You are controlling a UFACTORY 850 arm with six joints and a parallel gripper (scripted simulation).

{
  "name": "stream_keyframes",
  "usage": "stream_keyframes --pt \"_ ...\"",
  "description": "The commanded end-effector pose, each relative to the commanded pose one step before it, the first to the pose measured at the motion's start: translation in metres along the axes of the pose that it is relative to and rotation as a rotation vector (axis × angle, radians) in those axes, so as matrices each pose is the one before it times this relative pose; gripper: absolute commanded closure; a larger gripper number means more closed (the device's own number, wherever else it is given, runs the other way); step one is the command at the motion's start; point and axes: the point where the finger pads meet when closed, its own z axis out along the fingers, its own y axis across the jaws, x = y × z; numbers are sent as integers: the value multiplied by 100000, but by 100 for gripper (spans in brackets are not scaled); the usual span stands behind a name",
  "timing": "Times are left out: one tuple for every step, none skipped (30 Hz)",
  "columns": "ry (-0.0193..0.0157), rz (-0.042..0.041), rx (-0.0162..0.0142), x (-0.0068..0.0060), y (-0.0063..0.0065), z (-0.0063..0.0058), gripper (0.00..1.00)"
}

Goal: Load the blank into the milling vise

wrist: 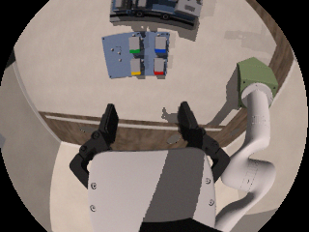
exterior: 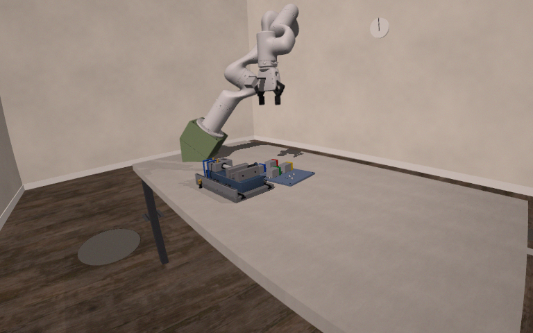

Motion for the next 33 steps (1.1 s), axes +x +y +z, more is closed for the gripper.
stream_keyframes --pt "75 -62 103 -7 -64 47 0" --pt "-1 0 0 -12 -3 49 0" --pt "-1 0 0 -12 -3 49 0" --pt "-1 0 0 -12 -3 49 0" --pt "-1 0 0 -12 -3 49 0" --pt "-1 0 0 -12 -3 49 0" --pt "-1 0 0 -12 -3 49 0" --pt "-1 0 0 -12 -3 49 0" --pt "-1 0 0 -12 -3 49 0" --pt "0 0 0 0 0 0 0" --pt "0 0 0 0 0 0 0" --pt "0 0 0 0 0 0 0" --pt "0 0 0 0 0 0 0" --pt "0 0 0 0 0 0 0" --pt "0 0 0 0 0 0 0" --pt "0 0 0 0 0 0 0" --pt "4 -1 3 -5 -3 23 0" --pt "0 0 0 -6 -2 25 0" --pt "0 0 0 -6 -2 25 0" --pt "0 0 0 -6 -2 25 0" --pt "0 0 0 -6 -2 25 0" --pt "0 0 0 -6 -2 25 0" --pt "0 0 0 -6 -2 25 0" --pt "0 0 0 -6 -2 25 0" --pt "0 0 0 -6 -2 25 0" --pt "0 0 0 -6 -2 25 0" --pt "0 0 0 0 0 0 0" --pt "0 0 0 0 0 0 0" --pt "0 0 0 0 0 0 0" --pt "0 0 0 0 0 0 0" --pt "0 0 0 0 0 0 0" --pt "0 0 0 0 0 0 0" --pt "0 0 0 0 0 0 0"
